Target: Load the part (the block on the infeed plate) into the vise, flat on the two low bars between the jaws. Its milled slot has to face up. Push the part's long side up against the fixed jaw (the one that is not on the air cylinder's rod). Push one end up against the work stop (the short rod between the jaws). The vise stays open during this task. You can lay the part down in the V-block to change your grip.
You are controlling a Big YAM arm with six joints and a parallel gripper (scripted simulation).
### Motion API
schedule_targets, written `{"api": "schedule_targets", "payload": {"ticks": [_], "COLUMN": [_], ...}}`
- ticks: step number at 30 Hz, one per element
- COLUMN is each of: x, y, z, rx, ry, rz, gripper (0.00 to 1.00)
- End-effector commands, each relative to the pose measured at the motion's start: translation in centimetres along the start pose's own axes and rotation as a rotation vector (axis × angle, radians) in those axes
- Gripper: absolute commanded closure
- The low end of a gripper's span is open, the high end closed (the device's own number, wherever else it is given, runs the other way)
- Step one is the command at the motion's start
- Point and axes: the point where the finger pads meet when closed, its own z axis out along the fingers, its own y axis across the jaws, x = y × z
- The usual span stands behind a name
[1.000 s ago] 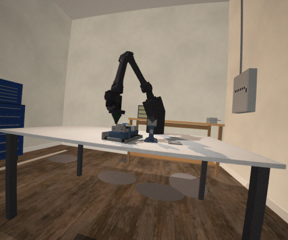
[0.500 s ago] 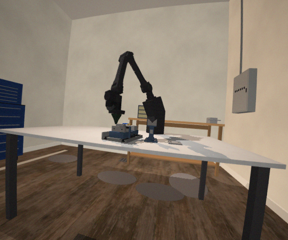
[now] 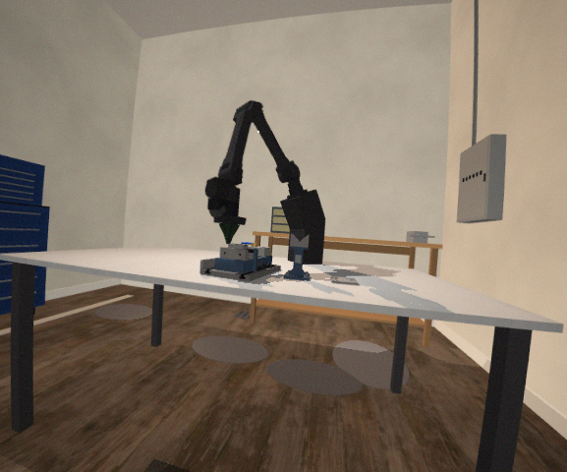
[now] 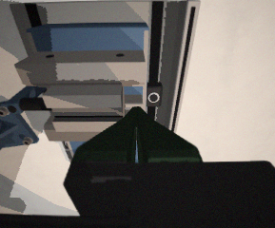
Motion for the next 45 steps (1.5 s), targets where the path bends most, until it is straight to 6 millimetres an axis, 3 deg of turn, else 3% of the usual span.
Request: {"api": "schedule_targets", "payload": {"ticks": [1, 45], "x": [-0.8, -0.6], "y": [-0.4, 0.7], "z": [0.7, 0.7], "rx": [0.002, -0.001], "ry": [-0.014, -0.011], "rz": [-0.002, 0.007], "gripper": [1.00, 1.00]}}
